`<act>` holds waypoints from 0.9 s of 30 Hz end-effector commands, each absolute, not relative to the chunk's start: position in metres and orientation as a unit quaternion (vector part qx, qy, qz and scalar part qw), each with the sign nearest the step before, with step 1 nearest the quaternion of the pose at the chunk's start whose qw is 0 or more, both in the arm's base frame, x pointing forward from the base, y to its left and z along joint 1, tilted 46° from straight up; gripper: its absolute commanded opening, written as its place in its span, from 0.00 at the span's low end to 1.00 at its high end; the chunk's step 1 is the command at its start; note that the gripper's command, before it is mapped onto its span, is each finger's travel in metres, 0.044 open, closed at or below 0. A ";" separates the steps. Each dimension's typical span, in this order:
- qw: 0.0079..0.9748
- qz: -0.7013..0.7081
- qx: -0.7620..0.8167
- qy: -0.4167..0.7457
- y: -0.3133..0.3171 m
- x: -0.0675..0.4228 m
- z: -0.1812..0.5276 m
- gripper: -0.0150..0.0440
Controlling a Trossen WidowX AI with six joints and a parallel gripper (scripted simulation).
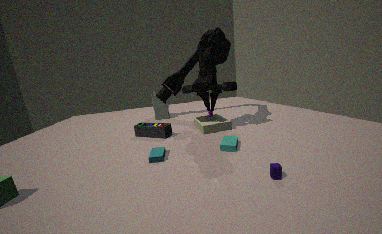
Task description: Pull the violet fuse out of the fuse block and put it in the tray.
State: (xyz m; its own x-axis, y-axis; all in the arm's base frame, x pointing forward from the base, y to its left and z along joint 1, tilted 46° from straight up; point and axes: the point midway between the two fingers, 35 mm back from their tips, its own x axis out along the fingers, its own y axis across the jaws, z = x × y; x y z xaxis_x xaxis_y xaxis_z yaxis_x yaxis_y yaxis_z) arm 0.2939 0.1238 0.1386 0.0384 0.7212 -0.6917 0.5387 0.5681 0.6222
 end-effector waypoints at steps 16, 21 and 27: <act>0.555 0.080 0.457 0.690 0.106 0.292 0.154 0.81; 0.555 0.080 0.457 0.691 0.098 0.291 0.163 0.81; 0.555 0.080 0.457 0.691 0.098 0.291 0.163 0.81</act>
State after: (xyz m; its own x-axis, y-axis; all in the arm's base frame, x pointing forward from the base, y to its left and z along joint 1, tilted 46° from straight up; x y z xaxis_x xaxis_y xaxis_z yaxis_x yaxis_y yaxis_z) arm 0.2912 0.0982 0.1613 0.0337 0.7177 -0.6955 0.5461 0.5697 0.6142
